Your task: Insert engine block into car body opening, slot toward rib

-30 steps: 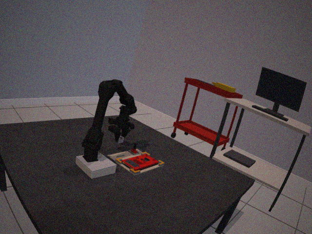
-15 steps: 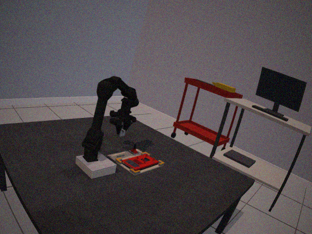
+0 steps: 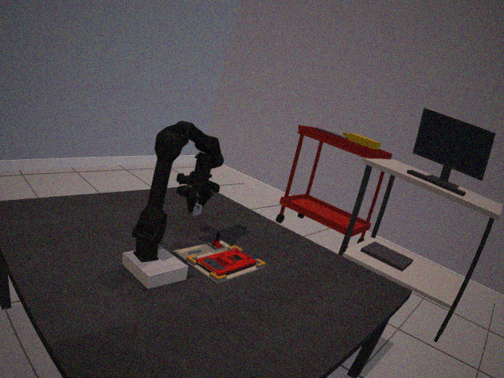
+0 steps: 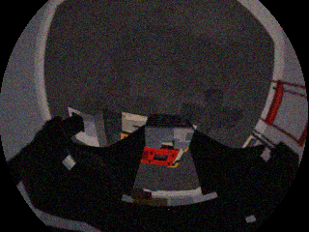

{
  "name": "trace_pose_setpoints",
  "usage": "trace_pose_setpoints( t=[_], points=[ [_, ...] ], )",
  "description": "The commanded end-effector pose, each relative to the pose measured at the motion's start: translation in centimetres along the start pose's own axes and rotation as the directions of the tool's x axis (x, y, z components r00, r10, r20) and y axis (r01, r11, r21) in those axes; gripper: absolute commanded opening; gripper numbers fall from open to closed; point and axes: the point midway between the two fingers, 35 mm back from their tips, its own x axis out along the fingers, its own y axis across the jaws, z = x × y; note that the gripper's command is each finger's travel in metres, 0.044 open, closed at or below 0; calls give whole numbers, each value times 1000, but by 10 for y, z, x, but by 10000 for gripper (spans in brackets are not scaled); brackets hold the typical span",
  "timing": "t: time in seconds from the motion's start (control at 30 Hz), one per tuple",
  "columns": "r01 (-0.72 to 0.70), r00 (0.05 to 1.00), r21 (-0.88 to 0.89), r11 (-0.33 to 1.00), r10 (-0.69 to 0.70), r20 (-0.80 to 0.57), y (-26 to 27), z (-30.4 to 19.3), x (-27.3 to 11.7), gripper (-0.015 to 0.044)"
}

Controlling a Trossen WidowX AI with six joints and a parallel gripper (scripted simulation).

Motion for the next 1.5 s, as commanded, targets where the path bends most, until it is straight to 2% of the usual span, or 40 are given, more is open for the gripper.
trace_pose_setpoints(
  t=[0.0,0.27,0.5,0.73,1.0,1.33,1.47],
  points=[
    [-8,1000,5,1000,8,2,0,3,7,0],
    [-9,998,5,1000,9,57,1,-1,4,0],
    [-20,972,2,1000,19,233,1,-7,7,0],
    [-26,893,-4,1000,26,449,2,-14,11,0],
    [-12,761,2,1000,8,649,1,-22,13,0],
    [-9,745,4,1000,3,667,1,-23,13,0],
    [-11,703,2,1000,6,711,1,-24,18,0]
  ],
)
